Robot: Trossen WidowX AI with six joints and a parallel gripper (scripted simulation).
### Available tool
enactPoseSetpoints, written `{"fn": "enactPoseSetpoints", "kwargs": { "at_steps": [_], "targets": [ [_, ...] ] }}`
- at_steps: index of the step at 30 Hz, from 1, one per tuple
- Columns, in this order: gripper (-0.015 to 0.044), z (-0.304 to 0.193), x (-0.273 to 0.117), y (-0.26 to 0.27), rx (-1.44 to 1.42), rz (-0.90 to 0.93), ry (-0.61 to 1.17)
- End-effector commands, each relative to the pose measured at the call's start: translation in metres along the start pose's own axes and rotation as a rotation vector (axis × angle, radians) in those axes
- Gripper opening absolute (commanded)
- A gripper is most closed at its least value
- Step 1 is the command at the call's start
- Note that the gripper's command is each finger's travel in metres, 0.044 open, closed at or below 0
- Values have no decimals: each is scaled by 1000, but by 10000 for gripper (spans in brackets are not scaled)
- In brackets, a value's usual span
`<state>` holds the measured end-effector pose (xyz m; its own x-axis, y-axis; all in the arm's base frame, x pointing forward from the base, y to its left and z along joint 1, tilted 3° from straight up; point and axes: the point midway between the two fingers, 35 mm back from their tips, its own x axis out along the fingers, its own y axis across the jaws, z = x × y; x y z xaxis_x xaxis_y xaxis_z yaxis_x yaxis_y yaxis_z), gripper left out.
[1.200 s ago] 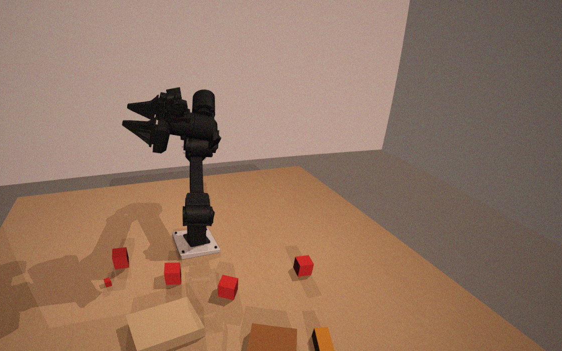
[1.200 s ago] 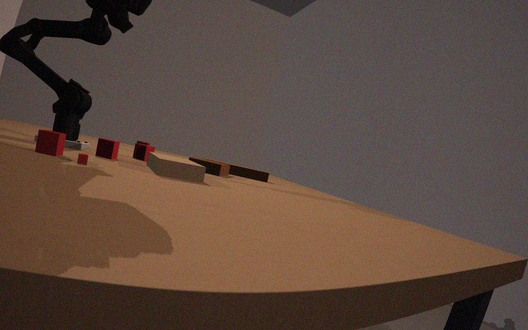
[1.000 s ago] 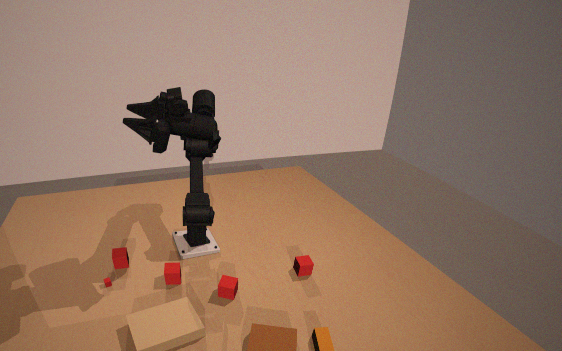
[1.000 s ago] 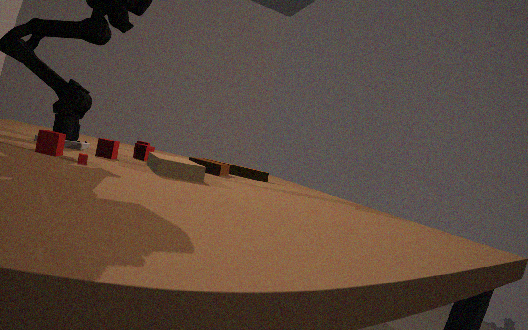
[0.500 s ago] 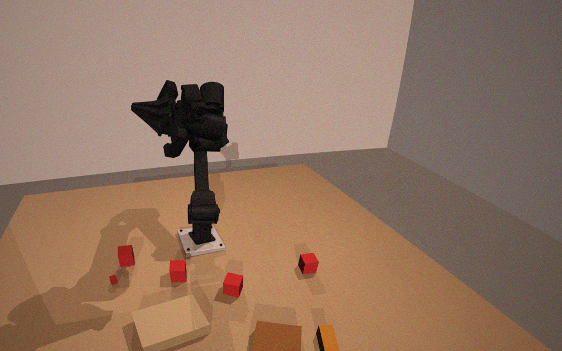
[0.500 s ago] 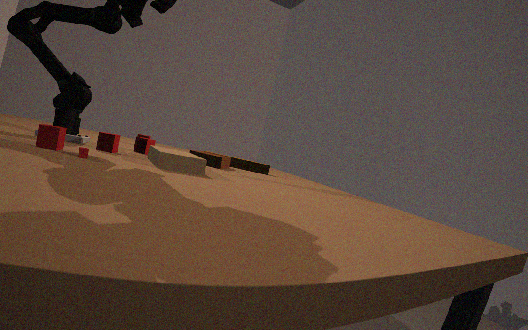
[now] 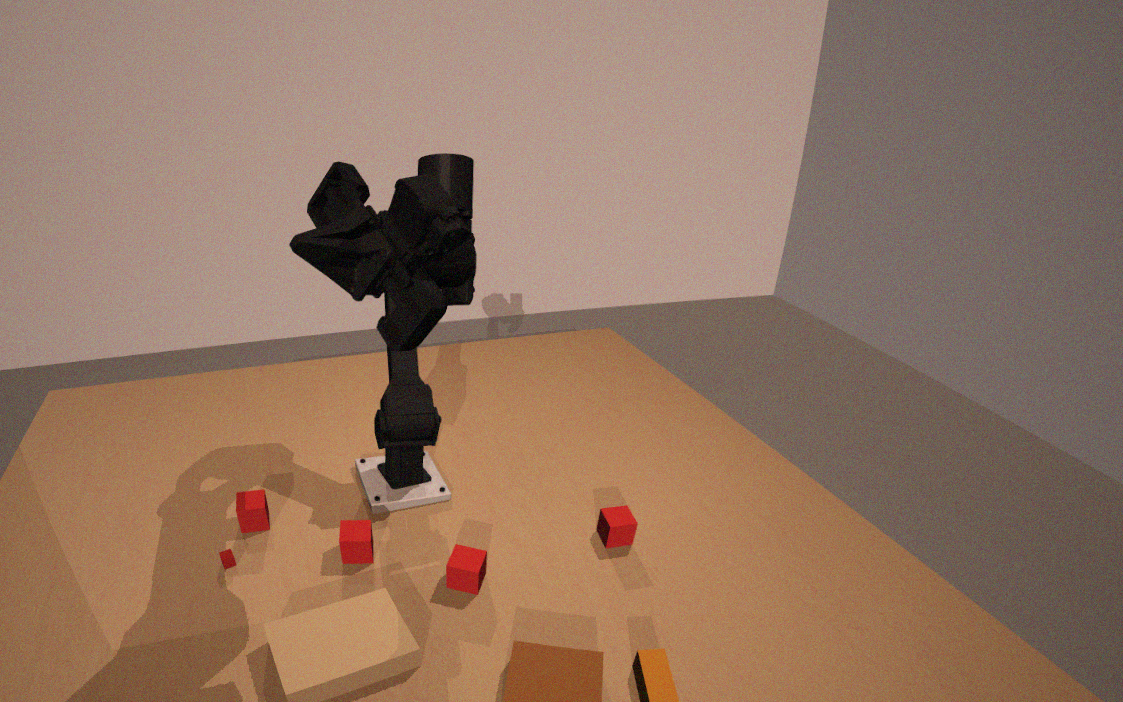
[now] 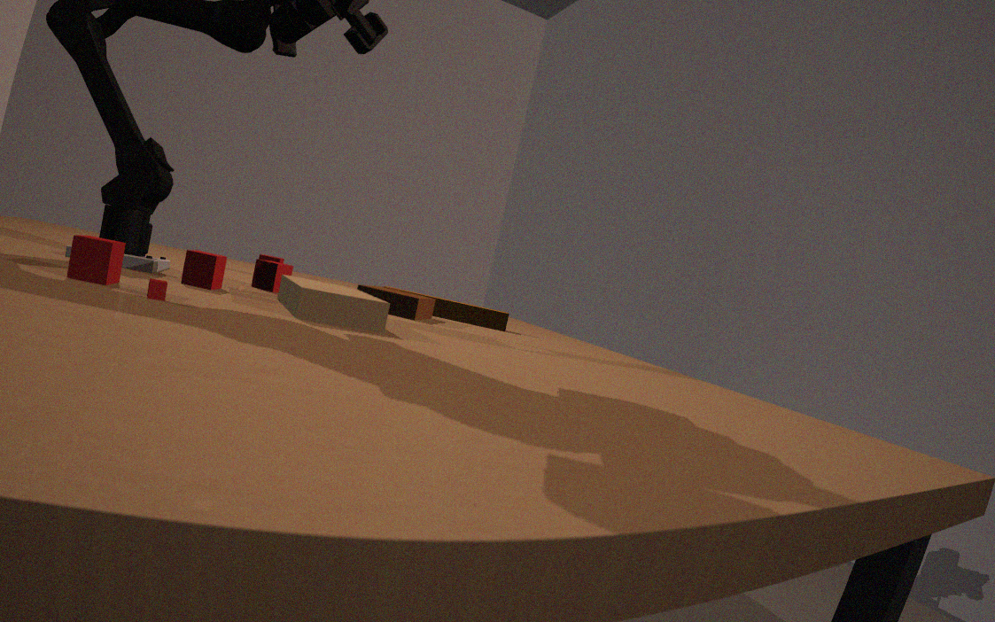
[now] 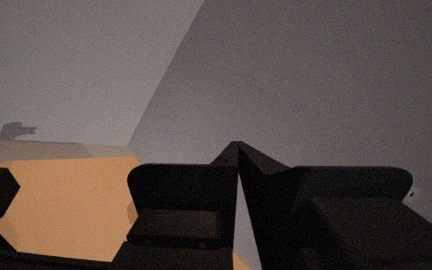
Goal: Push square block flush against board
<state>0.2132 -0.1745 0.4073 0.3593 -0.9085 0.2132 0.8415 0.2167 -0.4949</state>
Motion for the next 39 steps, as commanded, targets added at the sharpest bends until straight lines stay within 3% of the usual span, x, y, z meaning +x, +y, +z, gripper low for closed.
{"fn": "enactPoseSetpoints", "kwargs": {
  "at_steps": [1,19,39],
  "targets": [
    [0,11,6,33,5,118,-8],
    [0,22,-6,178,20,618,107],
    [0,-15,-82,310,6,1073,514]
  ]
}}
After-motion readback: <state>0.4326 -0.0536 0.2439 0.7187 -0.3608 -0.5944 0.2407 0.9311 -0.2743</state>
